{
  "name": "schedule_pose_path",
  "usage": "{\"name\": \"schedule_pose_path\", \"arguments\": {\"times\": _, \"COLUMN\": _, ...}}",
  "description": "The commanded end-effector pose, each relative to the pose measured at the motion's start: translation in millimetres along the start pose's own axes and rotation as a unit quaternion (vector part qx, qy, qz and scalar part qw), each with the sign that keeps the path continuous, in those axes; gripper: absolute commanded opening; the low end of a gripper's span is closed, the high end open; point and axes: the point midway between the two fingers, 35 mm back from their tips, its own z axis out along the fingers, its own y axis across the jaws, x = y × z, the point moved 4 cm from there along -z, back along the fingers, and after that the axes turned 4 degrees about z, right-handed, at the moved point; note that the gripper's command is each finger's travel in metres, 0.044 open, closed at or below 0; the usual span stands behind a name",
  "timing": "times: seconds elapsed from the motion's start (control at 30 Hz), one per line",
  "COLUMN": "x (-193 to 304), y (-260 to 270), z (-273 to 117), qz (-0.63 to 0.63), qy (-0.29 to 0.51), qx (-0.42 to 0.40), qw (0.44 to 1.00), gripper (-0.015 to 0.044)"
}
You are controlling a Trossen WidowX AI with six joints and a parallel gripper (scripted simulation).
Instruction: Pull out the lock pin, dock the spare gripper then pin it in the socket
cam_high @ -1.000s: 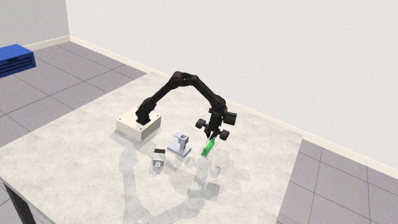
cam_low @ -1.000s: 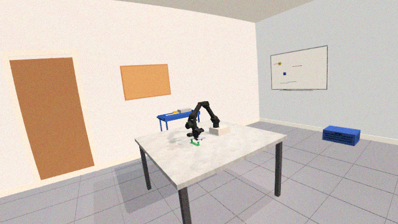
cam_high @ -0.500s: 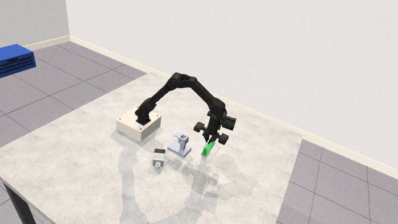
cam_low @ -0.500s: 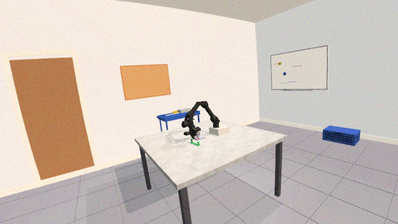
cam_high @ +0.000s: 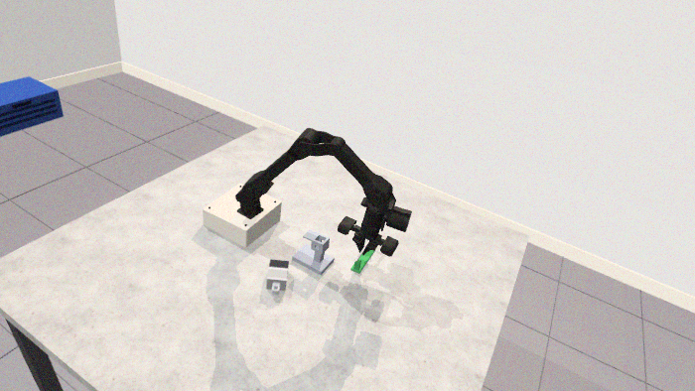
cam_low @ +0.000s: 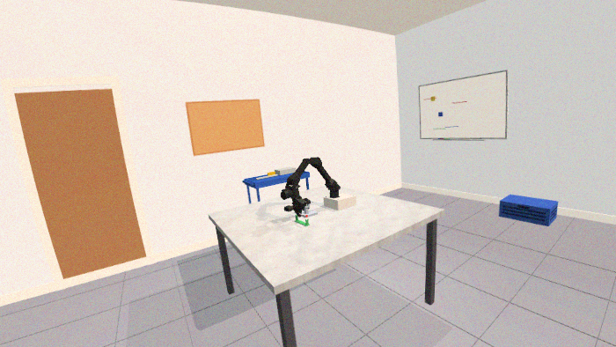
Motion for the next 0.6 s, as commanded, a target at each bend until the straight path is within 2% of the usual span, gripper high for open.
{"name": "schedule_pose_path", "arguments": {"times": 0.0, "x": 0.6, "y": -1.1, "z": 6.1, "qz": -0.002, "qy": 0.000, "qx": 0.001, "qw": 1.000, "gripper": 0.0000}}
{"name": "schedule_pose_path", "arguments": {"times": 0.57, "x": 1.6, "y": -1.9, "z": 21.9, "qz": -0.002, "qy": 0.000, "qx": -0.001, "qw": 1.000, "gripper": 0.0000}}
